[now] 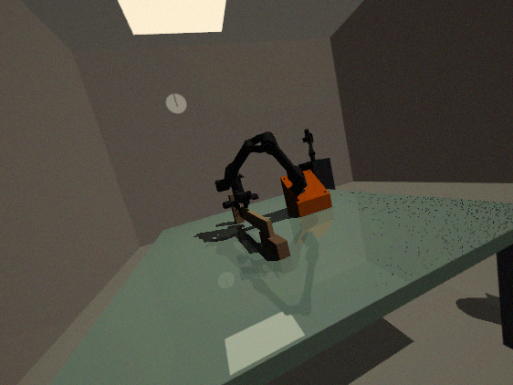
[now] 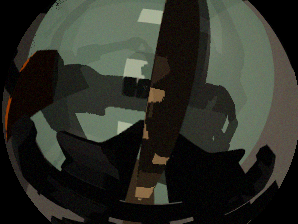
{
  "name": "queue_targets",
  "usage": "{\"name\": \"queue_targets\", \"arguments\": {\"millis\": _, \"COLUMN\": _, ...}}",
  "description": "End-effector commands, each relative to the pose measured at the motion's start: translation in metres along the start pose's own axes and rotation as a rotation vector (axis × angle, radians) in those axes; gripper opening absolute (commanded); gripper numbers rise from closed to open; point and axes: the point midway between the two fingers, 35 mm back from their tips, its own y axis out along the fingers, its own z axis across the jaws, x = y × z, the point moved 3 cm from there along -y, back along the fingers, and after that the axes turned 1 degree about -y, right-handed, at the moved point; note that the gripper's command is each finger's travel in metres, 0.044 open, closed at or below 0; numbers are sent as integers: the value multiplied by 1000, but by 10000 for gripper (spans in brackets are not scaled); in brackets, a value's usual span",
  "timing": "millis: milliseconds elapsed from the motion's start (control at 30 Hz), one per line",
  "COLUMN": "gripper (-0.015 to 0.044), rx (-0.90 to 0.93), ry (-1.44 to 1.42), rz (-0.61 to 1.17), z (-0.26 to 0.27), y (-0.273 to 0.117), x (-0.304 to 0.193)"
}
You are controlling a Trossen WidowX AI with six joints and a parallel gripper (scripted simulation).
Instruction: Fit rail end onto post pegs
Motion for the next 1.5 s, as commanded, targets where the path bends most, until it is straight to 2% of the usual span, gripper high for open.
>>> {"name": "queue_targets", "arguments": {"millis": 0, "gripper": 0, "rx": -7, "ry": -1, "rz": 2, "z": -1, "y": -2, "x": 2}}
{"name": "queue_targets", "arguments": {"millis": 1467, "gripper": 0, "rx": -7, "ry": -1, "rz": 3, "z": -2, "y": -4, "x": -6}}
